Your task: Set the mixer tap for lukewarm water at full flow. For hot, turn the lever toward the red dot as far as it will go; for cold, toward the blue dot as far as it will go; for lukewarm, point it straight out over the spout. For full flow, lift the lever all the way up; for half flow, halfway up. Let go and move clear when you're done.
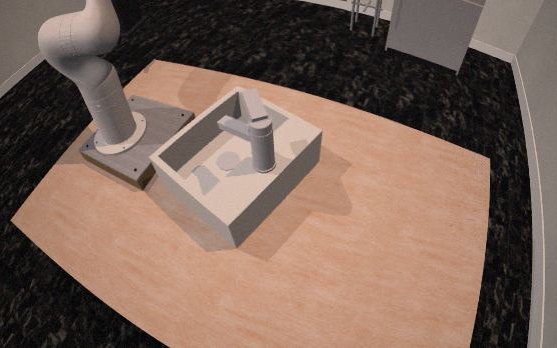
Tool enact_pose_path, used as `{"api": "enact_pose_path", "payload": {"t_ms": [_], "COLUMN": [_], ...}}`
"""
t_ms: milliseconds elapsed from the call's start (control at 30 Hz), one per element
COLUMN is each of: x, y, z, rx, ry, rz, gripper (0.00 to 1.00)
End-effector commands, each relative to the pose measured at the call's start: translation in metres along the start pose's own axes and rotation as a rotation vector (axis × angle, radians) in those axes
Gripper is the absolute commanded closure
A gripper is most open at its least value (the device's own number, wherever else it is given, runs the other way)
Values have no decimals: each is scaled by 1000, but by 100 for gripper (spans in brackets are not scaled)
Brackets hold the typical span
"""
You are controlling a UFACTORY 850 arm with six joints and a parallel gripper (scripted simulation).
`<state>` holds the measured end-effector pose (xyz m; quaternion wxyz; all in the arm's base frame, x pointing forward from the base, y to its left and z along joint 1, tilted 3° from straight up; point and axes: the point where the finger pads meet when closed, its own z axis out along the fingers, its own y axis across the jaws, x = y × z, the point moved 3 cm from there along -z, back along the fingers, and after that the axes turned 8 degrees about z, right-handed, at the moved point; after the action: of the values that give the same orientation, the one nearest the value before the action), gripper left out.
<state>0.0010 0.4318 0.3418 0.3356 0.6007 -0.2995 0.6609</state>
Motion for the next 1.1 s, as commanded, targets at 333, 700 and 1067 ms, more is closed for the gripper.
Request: {"api": "enact_pose_path", "payload": {"t_ms": [333,700,1067], "x": [-22,-41,-58], "y": [-83,-122,-149], "z": [112,202,305], "rx": [-326,-491,-552], "ry": [-377,-749,-1190], "rz": [-345,-501,-517], "gripper": [0,0,0]}}
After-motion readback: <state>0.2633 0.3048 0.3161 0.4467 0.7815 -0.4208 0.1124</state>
